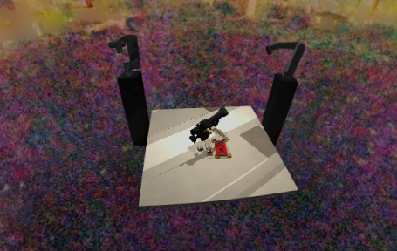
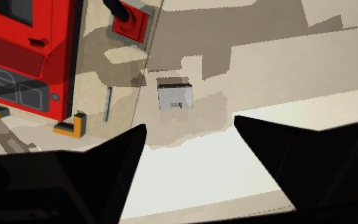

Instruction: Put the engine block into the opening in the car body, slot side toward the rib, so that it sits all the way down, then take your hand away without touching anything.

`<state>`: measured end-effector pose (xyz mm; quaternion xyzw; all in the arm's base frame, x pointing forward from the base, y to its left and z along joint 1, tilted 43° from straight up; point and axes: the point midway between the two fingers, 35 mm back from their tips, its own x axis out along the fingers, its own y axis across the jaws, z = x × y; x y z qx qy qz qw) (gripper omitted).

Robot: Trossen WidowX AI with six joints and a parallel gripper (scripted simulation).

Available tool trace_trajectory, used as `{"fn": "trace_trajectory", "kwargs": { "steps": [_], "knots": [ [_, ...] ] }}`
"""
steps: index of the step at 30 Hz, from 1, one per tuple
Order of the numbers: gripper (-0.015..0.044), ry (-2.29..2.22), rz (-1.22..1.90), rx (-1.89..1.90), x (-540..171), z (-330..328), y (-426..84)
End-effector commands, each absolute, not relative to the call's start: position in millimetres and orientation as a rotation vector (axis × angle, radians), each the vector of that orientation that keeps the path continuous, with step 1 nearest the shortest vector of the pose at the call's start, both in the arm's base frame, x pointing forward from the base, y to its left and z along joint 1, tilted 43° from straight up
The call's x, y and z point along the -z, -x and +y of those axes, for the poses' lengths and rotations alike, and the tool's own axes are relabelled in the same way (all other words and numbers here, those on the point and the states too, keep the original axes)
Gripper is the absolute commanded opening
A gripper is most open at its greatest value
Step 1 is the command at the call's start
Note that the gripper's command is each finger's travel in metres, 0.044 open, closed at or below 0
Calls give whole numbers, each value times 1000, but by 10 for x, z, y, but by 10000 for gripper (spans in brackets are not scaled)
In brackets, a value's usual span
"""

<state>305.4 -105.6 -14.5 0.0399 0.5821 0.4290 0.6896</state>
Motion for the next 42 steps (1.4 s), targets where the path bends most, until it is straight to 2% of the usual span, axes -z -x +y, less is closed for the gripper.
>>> {"fn": "trace_trajectory", "kwargs": {
  "steps": [1, 15, 41, 42],
  "knots": [
    [440, -165, 1292, -950, -7, -1028, -3095],
    [440, -166, 1290, -951, 351, -695, -3080],
    [440, -167, 1289, -952, 606, -451, -3064],
    [414, -167, 1289, -952, 606, -451, -3064]
  ]
}}
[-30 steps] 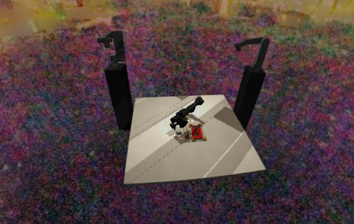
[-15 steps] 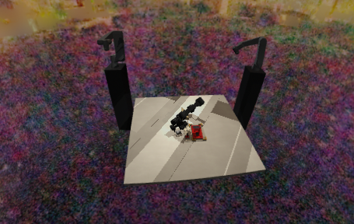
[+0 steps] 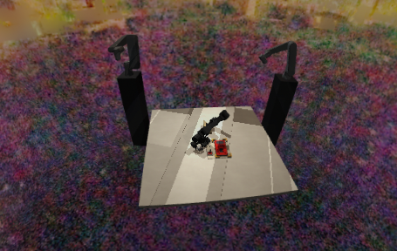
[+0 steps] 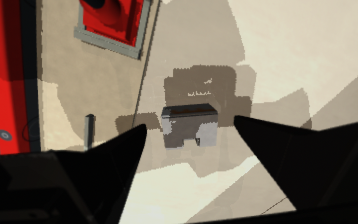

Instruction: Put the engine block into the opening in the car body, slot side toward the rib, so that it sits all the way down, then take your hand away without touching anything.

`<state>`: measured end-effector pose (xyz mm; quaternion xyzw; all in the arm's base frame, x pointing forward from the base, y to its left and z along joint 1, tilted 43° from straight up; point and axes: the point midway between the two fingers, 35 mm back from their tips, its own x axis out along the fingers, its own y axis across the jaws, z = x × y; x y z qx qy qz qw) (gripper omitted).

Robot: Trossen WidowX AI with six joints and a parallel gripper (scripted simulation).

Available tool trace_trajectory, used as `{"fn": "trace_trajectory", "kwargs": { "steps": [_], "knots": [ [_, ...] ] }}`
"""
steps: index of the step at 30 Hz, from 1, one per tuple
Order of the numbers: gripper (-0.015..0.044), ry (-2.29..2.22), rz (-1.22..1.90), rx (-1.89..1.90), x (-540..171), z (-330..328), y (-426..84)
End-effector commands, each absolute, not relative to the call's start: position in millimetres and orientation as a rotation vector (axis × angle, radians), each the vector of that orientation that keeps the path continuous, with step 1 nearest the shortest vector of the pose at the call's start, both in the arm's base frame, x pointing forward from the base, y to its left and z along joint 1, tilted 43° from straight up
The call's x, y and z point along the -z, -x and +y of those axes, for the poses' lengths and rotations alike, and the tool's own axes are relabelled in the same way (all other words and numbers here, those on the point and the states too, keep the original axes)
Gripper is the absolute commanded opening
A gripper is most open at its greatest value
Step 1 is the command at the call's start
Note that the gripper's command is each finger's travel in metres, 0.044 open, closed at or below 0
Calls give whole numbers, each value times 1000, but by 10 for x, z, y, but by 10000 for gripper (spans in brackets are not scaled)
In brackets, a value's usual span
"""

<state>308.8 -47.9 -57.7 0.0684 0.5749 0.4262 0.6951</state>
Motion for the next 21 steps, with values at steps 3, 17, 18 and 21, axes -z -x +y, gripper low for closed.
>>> {"fn": "trace_trajectory", "kwargs": {
  "steps": [3, 17, 18, 21],
  "knots": [
    [335, -167, 1289, -952, 606, -451, -3064],
    [144, -167, 1289, -952, 603, -454, -3066],
    [118, -167, 1290, -952, 593, -465, -3070],
    [39, -166, 1290, -950, 537, -527, -3092]
  ]
}}
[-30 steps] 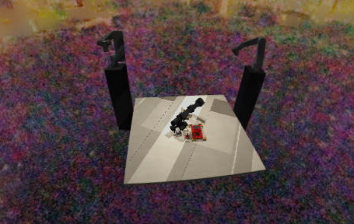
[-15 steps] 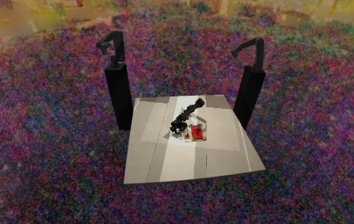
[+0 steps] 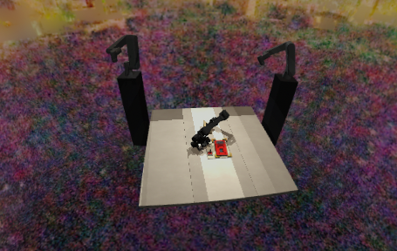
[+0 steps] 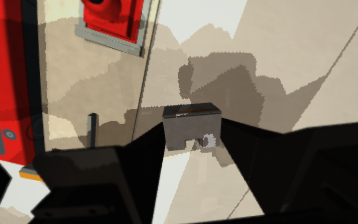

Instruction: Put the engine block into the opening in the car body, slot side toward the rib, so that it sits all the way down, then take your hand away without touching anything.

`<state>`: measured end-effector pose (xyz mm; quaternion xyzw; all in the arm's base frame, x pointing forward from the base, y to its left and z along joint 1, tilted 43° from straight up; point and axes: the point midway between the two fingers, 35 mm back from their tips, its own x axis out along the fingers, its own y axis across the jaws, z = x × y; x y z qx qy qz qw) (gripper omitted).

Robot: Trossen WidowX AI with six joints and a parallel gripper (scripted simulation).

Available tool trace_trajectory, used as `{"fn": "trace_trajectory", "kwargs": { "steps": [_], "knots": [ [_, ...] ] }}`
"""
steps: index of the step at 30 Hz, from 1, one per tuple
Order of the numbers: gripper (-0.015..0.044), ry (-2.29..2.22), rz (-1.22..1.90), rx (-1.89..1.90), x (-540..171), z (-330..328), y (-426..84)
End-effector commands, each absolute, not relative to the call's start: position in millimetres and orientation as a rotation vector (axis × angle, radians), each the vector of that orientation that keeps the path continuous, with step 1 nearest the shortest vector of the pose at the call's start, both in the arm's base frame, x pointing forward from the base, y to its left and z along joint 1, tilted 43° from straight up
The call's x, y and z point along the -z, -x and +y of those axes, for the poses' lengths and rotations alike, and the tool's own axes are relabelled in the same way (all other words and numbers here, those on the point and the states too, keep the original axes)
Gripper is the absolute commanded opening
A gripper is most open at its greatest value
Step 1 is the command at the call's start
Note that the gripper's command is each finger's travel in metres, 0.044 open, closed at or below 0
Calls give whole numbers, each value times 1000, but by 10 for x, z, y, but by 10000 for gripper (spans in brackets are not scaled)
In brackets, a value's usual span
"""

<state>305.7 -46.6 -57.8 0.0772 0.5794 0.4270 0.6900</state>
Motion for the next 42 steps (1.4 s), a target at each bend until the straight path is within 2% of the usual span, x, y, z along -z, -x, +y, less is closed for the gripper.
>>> {"fn": "trace_trajectory", "kwargs": {
  "steps": [1, 2, 36, 42],
  "knots": [
    [12, -166, 1290, -950, 517, -549, -3099],
    [0, -166, 1290, -950, 496, -571, -3106],
    [0, -165, 1293, -949, -306, -1275, -3148],
    [0, -165, 1292, -950, -212, -1189, -3139]
  ]
}}
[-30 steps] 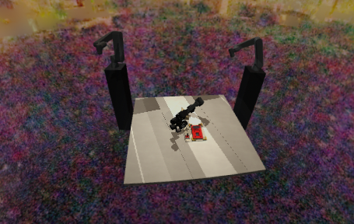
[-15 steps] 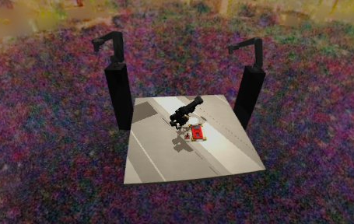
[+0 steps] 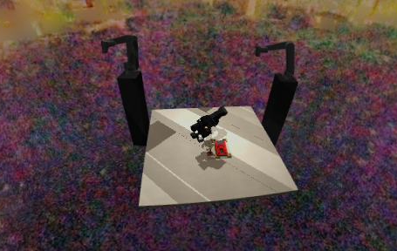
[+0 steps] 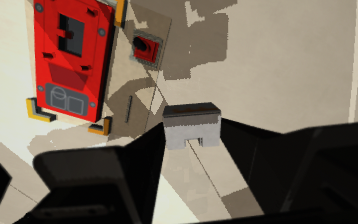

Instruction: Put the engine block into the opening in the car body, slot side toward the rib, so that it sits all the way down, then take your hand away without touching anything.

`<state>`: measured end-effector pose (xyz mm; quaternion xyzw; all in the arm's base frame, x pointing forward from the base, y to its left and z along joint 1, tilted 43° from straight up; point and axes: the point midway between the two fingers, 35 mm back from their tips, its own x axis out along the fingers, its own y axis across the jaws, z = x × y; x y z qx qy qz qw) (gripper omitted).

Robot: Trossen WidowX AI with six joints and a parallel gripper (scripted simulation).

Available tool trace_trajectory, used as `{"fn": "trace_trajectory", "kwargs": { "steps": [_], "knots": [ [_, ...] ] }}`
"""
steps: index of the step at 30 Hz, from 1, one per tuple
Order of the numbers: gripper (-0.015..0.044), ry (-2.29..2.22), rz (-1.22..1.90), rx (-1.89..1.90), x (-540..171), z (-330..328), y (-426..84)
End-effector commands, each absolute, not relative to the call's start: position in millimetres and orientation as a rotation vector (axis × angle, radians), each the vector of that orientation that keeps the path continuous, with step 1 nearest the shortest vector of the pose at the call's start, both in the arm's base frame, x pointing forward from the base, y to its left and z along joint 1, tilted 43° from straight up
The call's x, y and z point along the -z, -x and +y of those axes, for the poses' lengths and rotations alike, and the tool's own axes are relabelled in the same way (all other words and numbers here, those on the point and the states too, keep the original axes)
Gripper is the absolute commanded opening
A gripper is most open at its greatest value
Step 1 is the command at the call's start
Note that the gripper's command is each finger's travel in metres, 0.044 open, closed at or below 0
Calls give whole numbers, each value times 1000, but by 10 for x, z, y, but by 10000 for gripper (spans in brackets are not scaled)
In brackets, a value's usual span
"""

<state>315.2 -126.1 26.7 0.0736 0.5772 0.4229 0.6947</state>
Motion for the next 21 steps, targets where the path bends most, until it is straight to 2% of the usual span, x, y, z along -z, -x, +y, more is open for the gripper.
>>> {"fn": "trace_trajectory", "kwargs": {
  "steps": [1, 11, 21],
  "knots": [
    [0, -165, 1292, -950, -198, -1176, -3138],
    [0, -197, 1228, -936, -203, -1219, -3123],
    [0, -331, 953, -874, -134, -1238, -3039]
  ]
}}
